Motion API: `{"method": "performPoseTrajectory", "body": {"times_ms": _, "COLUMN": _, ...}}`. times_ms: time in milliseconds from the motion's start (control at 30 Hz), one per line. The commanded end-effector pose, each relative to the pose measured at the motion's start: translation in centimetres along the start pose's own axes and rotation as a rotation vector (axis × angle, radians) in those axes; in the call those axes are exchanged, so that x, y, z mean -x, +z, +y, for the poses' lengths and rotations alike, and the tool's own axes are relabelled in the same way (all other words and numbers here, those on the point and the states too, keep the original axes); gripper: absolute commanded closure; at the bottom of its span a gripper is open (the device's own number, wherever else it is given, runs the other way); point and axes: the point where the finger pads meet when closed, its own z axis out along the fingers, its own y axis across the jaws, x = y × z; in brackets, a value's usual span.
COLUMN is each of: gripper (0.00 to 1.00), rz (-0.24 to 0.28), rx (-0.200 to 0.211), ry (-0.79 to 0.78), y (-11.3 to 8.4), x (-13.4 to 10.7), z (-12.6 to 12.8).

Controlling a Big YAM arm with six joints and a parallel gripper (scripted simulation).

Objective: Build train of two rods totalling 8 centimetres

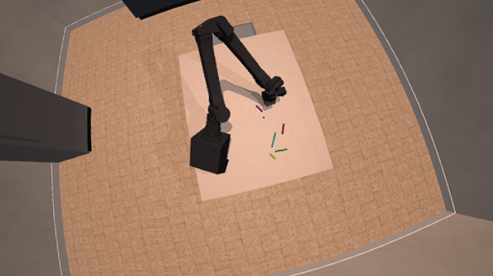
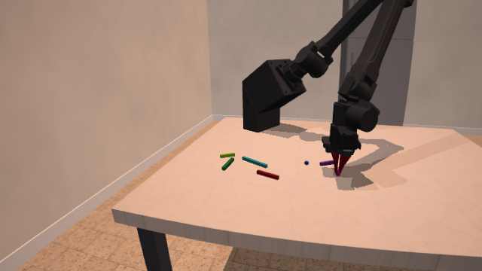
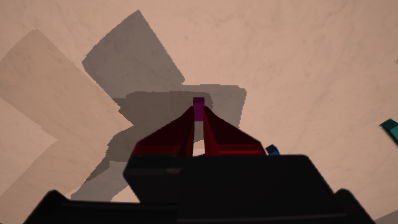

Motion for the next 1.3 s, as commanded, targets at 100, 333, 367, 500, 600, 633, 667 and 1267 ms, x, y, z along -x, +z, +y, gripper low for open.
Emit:
{"method": "performPoseTrajectory", "body": {"times_ms": 100, "gripper": 0.96, "rz": 0.004, "rx": 0.006, "ry": -0.004, "y": 0.6, "x": 0.2, "z": 0.5}}
{"method": "performPoseTrajectory", "body": {"times_ms": 333, "gripper": 0.96, "rz": 0.004, "rx": 0.006, "ry": -0.004, "y": 0.6, "x": 0.2, "z": 0.5}}
{"method": "performPoseTrajectory", "body": {"times_ms": 367, "gripper": 0.96, "rz": 0.004, "rx": 0.006, "ry": -0.004, "y": 0.6, "x": 0.2, "z": 0.5}}
{"method": "performPoseTrajectory", "body": {"times_ms": 500, "gripper": 0.96, "rz": 0.004, "rx": 0.006, "ry": -0.004, "y": 0.6, "x": 0.2, "z": 0.5}}
{"method": "performPoseTrajectory", "body": {"times_ms": 600, "gripper": 0.96, "rz": 0.004, "rx": 0.006, "ry": -0.004, "y": 0.6, "x": 0.2, "z": 0.5}}
{"method": "performPoseTrajectory", "body": {"times_ms": 633, "gripper": 0.96, "rz": 0.004, "rx": 0.006, "ry": -0.004, "y": 0.6, "x": 0.2, "z": 0.5}}
{"method": "performPoseTrajectory", "body": {"times_ms": 667, "gripper": 0.96, "rz": 0.004, "rx": 0.006, "ry": -0.004, "y": 0.6, "x": 0.2, "z": 0.5}}
{"method": "performPoseTrajectory", "body": {"times_ms": 1267, "gripper": 0.96, "rz": -0.034, "rx": 0.004, "ry": -0.025, "y": -8.3, "x": 1.6, "z": 0.8}}
